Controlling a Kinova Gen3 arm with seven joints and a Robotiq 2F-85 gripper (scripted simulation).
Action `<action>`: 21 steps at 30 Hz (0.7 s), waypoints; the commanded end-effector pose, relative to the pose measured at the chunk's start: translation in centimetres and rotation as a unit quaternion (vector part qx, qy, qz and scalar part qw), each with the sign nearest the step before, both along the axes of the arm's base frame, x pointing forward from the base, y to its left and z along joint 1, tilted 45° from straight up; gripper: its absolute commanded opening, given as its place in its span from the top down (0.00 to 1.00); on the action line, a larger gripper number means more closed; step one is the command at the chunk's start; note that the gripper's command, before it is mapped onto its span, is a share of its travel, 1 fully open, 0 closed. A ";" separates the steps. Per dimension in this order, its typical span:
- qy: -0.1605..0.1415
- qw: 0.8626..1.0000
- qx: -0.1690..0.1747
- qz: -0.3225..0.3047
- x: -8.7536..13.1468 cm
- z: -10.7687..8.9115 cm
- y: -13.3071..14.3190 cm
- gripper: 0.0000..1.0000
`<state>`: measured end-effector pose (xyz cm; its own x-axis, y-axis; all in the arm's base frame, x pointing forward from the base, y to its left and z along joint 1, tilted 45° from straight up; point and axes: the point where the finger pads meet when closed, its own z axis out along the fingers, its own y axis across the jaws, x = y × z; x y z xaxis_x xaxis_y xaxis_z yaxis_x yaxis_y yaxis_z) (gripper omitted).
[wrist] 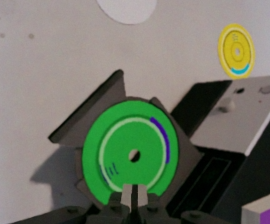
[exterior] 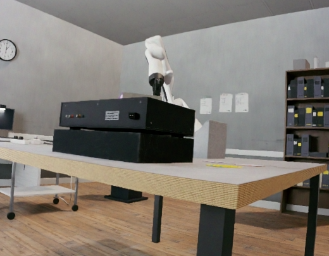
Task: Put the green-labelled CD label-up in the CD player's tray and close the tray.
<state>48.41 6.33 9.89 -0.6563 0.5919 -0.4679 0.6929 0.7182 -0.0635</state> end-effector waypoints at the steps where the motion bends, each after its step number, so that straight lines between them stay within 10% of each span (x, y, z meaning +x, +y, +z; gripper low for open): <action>1: -0.005 1.000 0.002 -0.004 -0.1 -0.1 0.2 0.90; 21: -0.052 0.996 0.029 -0.065 -0.6 -0.6 0.3 0.90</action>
